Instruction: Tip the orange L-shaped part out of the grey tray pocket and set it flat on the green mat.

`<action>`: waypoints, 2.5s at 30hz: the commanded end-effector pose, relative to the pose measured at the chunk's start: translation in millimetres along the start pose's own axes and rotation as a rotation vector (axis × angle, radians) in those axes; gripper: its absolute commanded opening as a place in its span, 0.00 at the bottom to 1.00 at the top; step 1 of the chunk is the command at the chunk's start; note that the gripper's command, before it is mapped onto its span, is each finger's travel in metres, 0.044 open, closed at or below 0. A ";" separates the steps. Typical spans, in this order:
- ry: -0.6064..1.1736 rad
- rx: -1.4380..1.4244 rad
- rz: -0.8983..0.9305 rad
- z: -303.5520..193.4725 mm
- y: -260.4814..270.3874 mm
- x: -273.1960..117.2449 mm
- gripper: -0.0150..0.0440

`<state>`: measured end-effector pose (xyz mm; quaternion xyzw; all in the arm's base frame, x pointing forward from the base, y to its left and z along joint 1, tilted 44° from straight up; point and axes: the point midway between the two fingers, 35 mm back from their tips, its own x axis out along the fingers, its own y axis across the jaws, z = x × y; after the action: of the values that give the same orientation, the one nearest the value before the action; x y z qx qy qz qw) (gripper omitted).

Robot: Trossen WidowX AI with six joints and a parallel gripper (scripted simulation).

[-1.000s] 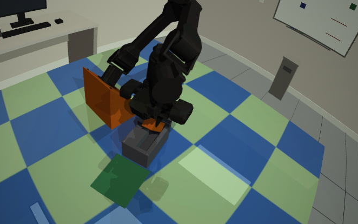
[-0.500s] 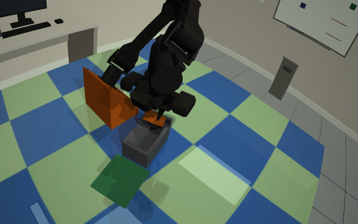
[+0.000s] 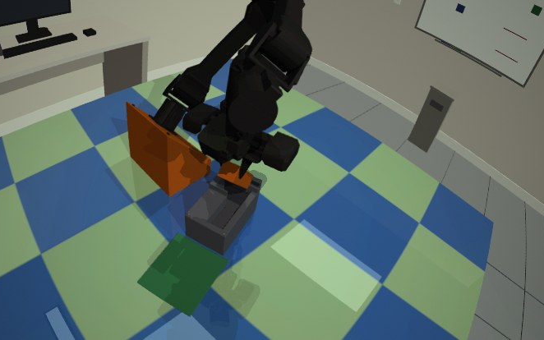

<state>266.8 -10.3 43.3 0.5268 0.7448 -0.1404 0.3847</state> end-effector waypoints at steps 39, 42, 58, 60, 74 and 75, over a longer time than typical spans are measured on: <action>-0.013 -0.004 -0.002 155.5 -13.6 -1.1 0.25; -0.014 -0.004 -0.002 163.5 -15.1 -1.1 0.25; -0.013 -0.005 -0.002 164.4 -15.0 17.0 0.25; -0.013 -0.005 -0.002 164.5 -14.9 20.2 0.25; -0.013 -0.005 -0.001 164.7 -14.8 43.2 0.25; -0.013 -0.005 -0.001 164.7 -14.8 44.8 0.25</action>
<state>317.5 -90.3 -97.8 0.5216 0.7441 -0.1419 0.3926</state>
